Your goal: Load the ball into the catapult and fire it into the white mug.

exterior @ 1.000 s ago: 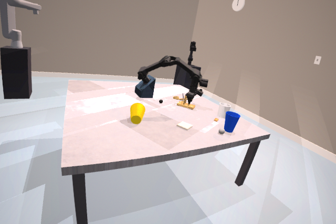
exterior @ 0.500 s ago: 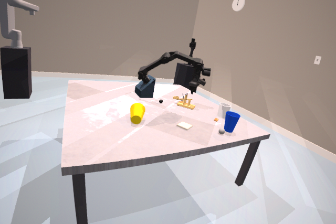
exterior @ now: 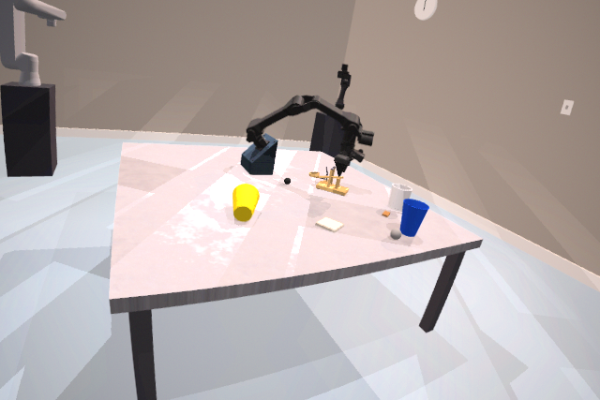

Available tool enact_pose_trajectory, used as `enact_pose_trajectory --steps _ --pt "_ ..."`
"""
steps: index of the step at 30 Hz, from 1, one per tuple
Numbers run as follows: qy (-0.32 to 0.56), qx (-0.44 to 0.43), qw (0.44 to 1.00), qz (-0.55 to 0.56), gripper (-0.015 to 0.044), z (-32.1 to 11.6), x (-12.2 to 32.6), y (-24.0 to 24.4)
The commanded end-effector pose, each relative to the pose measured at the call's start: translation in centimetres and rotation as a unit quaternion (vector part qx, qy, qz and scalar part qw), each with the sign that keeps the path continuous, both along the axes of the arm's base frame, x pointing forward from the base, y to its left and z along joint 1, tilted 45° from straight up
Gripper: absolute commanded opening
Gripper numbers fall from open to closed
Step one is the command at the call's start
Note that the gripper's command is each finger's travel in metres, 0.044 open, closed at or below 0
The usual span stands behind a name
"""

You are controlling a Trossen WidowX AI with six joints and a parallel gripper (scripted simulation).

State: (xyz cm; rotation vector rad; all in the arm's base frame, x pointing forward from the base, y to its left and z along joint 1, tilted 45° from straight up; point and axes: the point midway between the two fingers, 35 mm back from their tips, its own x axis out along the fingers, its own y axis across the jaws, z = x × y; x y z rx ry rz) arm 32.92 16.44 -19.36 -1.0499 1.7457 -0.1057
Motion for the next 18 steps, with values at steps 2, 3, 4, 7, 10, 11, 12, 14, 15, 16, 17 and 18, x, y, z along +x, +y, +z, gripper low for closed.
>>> enact_pose_trajectory --steps 2,3,4,7,10,11,12,14,15,16,17,18 --pt "-0.002 0.0 1.0 0.005 0.044 -0.4 0.0 -0.3" --pt "-0.002 0.0 1.0 0.005 0.044 -0.5 0.0 -0.4" --pt "-0.002 0.0 1.0 0.005 0.044 -0.6 0.0 -0.5" --pt "-0.002 0.0 1.0 0.005 0.044 -1.0 0.0 -0.9" --pt "-0.002 0.0 1.0 0.005 0.044 -1.4 0.0 -1.2" --pt "-0.002 0.0 1.0 0.005 0.044 -1.5 0.0 -1.3" --pt "-0.002 0.0 1.0 0.005 0.044 -1.6 0.0 -1.4" --pt "-0.002 0.0 1.0 0.005 0.044 -1.8 -0.1 -1.7" --pt "-0.002 0.0 1.0 0.005 0.044 -2.0 -0.1 -1.8" --pt "-0.002 0.0 1.0 0.005 0.044 -2.1 -0.1 -1.9" --pt "-0.002 0.0 1.0 0.005 0.044 -2.2 -0.1 -2.0" --pt "-0.002 0.0 1.0 0.005 0.044 -2.3 -0.1 -2.1"
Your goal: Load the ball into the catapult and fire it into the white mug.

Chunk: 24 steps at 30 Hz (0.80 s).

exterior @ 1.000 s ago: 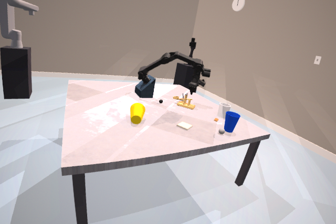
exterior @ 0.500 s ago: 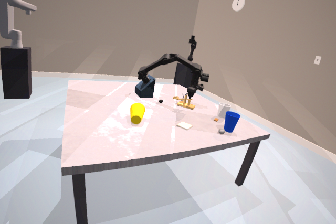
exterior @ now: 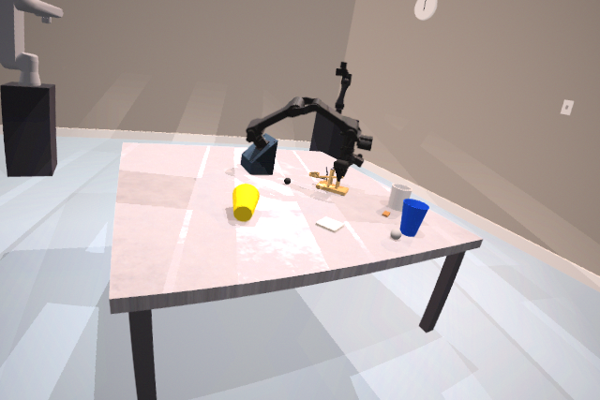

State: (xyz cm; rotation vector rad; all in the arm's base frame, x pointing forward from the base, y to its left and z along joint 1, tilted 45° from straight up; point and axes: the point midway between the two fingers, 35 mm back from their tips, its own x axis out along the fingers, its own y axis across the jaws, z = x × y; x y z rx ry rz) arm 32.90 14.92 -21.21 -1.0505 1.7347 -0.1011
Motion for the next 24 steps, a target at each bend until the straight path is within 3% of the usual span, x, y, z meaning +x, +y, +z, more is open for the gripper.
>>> enact_pose_trajectory --steps 1,19,24 --pt "0.002 -0.003 1.0 0.002 0.044 -0.6 -0.1 -0.7" --pt "0.002 -0.004 1.0 0.002 0.044 -2.2 -0.4 -2.4" --pt "0.001 -0.001 1.0 -0.001 0.0309 -2.0 -0.3 -2.1"
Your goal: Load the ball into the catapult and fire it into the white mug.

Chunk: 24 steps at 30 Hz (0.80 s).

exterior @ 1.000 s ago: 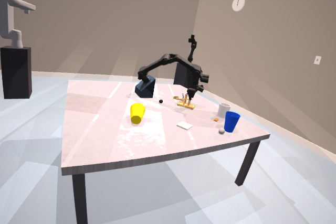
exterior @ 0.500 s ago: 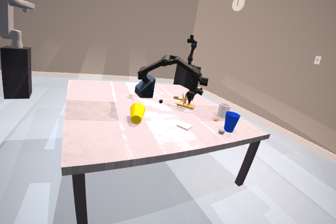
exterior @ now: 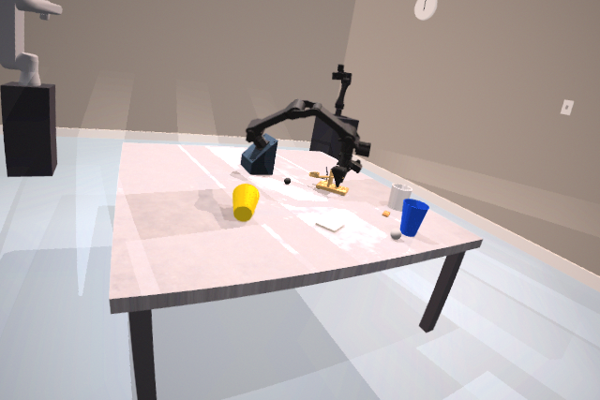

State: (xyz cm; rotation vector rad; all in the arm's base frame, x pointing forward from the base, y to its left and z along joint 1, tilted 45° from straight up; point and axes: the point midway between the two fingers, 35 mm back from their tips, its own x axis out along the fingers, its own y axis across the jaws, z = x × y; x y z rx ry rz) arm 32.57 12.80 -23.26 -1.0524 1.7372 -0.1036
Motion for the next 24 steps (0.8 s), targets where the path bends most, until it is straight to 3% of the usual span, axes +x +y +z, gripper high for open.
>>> enact_pose_trajectory --steps 1,7,12,16,24 --pt "0.0 0.0 1.0 0.0 0.0282 0.0 0.0 0.0" --pt "0.0 0.0 1.0 0.0 0.0125 0.0 0.0 0.0" --pt "0.0 0.0 1.0 0.0 0.0092 0.0 0.0 0.0" --pt "0.0 0.001 1.0 0.0 0.0 2.8 0.3 2.7" --pt "0.0 0.0 1.0 0.001 0.0 3.4 0.4 3.3"
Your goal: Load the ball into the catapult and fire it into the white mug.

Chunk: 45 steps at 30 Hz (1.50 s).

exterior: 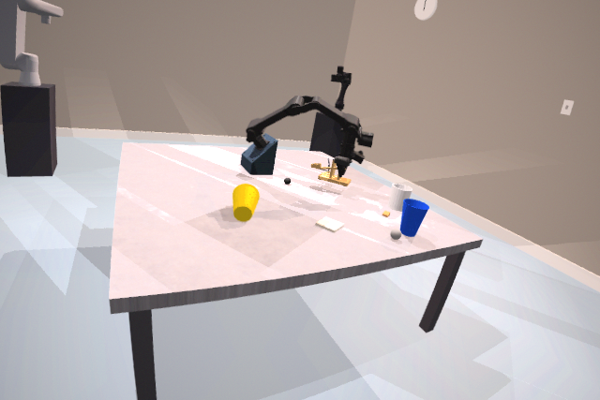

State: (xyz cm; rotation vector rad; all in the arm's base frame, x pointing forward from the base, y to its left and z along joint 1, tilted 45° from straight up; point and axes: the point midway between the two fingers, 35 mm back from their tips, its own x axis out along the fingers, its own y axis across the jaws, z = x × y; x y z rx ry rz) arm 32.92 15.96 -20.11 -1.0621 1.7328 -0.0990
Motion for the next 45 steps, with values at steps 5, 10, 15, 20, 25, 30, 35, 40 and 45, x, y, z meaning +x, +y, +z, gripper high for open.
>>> enact_pose_trajectory --steps 5,10,15,20,25,30,35,40,45 --pt "0.0 0.001 1.0 -0.003 0.0 -0.3 0.1 -0.3" --pt "0.0 0.0 1.0 -0.003 0.0 -0.9 0.1 -0.9" --pt "0.0 0.0 1.0 -0.003 0.0 -1.5 0.1 -1.5" --pt "0.0 0.0 1.0 -0.003 0.0 -2.1 0.0 -2.0" --pt "0.001 0.0 1.0 -0.003 0.0 -2.6 0.0 -2.6" --pt "0.001 -0.001 1.0 -0.002 0.0 -3.2 -0.1 -3.2" --pt "0.002 0.0 1.0 -0.007 0.0 -2.9 -0.1 -3.0" --pt "0.002 0.0 1.0 -0.007 0.0105 -2.9 -0.1 -3.0" --pt "0.002 0.0 1.0 -0.007 0.0236 -2.9 -0.1 -3.0"
